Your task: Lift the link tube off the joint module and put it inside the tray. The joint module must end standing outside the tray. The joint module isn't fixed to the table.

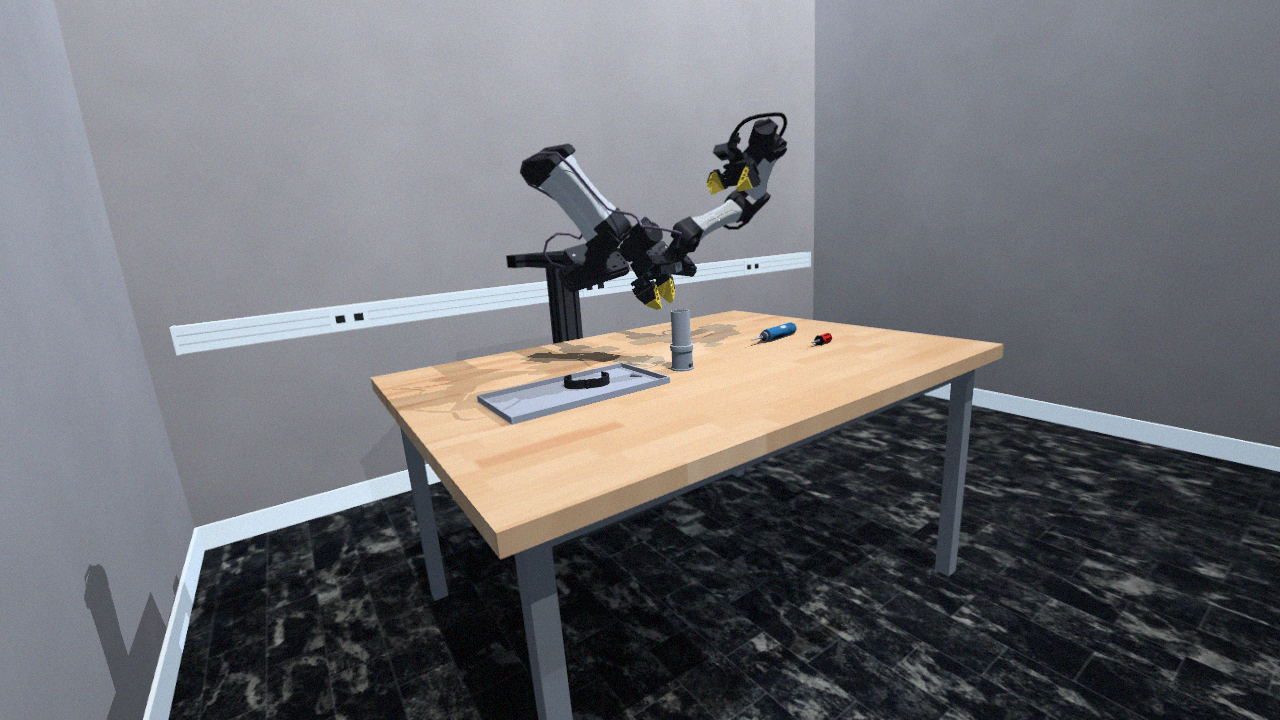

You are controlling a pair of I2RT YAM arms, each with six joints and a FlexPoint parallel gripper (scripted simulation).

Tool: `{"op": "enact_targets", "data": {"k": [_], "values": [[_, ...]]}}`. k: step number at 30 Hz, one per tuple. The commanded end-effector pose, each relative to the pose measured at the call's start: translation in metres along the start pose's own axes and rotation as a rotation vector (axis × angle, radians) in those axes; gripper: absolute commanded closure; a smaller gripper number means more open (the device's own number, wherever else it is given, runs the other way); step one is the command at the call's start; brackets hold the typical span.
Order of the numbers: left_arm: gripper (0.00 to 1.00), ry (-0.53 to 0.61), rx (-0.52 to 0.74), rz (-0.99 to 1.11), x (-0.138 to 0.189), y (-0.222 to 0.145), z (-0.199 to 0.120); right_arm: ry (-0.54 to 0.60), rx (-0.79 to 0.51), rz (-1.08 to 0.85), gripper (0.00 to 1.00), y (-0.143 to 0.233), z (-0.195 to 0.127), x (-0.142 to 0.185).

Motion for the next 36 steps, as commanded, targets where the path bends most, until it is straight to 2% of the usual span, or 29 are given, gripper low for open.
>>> {"op": "enact_targets", "data": {"k": [1,8,12,20,36], "values": [[0.00,-0.002,-0.001,-0.002,-0.001,0.002,-0.002,-0.011,0.169,0.132,0.23,0.002,0.005,-0.009],[0.00,-0.004,-0.002,-0.002,-0.002,0.002,-0.001,-0.035,0.157,0.140,0.23,0.008,0.011,-0.012],[0.00,-0.004,-0.002,-0.002,-0.002,0.002,-0.001,0.006,0.150,0.120,0.23,0.010,0.016,-0.006],[0.00,-0.004,-0.002,-0.002,-0.002,0.002,-0.001,0.012,0.154,0.110,0.23,0.008,0.025,-0.004],[0.00,-0.004,-0.002,-0.002,-0.002,0.002,-0.001,-0.035,0.155,0.076,0.23,0.000,0.047,-0.011]]}}
Point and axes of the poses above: on each arm, the point where the finger pads meet when closed, its own z axis out along the fingers, its own y axis across the jaws, x = y × z, the point moved 9 cm from there along -z, back along the fingers, and after that the axes turned 8 degrees about -z, right-handed, at the moved point
